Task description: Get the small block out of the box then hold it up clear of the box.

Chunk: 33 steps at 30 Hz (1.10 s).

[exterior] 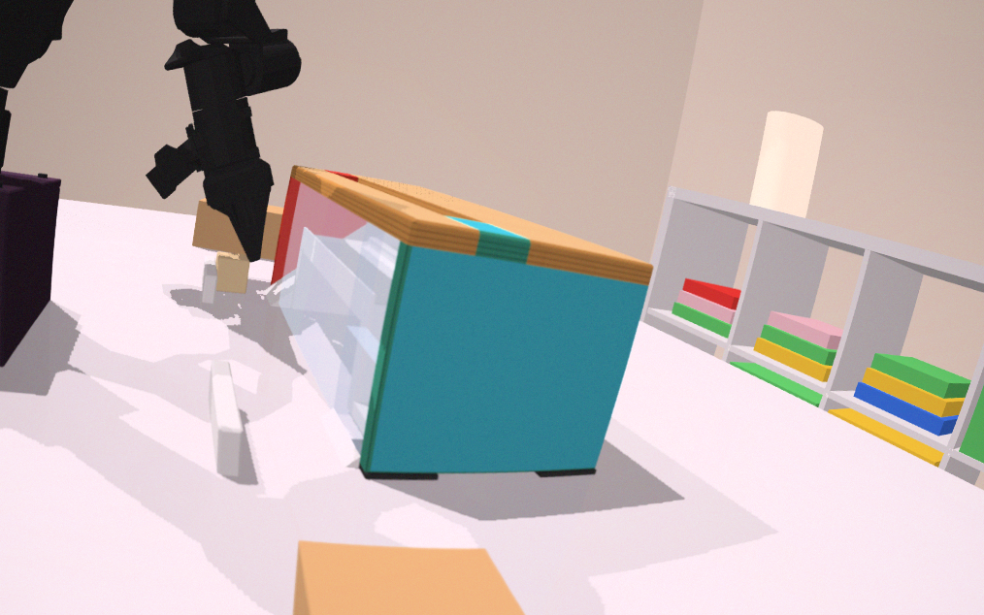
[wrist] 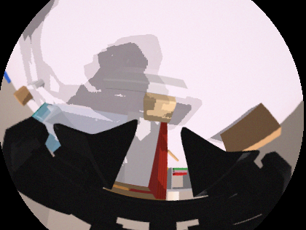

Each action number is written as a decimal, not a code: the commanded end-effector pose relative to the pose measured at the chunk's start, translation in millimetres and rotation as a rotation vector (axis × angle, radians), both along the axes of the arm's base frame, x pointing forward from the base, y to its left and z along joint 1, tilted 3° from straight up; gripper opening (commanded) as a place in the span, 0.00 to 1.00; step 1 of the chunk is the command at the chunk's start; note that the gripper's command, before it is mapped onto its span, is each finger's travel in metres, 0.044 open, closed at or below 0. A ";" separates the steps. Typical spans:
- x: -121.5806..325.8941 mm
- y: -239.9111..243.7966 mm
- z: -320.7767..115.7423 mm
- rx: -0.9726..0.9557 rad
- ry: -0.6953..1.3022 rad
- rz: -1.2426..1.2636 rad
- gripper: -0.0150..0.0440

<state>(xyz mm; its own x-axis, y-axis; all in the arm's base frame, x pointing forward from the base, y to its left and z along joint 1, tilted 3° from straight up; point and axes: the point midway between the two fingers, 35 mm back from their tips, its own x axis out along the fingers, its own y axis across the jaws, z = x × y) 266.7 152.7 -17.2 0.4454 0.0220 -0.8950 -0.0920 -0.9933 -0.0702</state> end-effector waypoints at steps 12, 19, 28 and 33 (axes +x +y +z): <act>-5.1 -4.7 -27.0 -0.013 0.008 -0.001 0.74; -5.3 -4.8 -27.9 -0.013 0.008 -0.001 0.56; -3.8 -4.4 -25.3 0.000 0.004 -0.013 0.26; -1.7 -3.5 -7.4 0.007 0.001 -0.018 0.25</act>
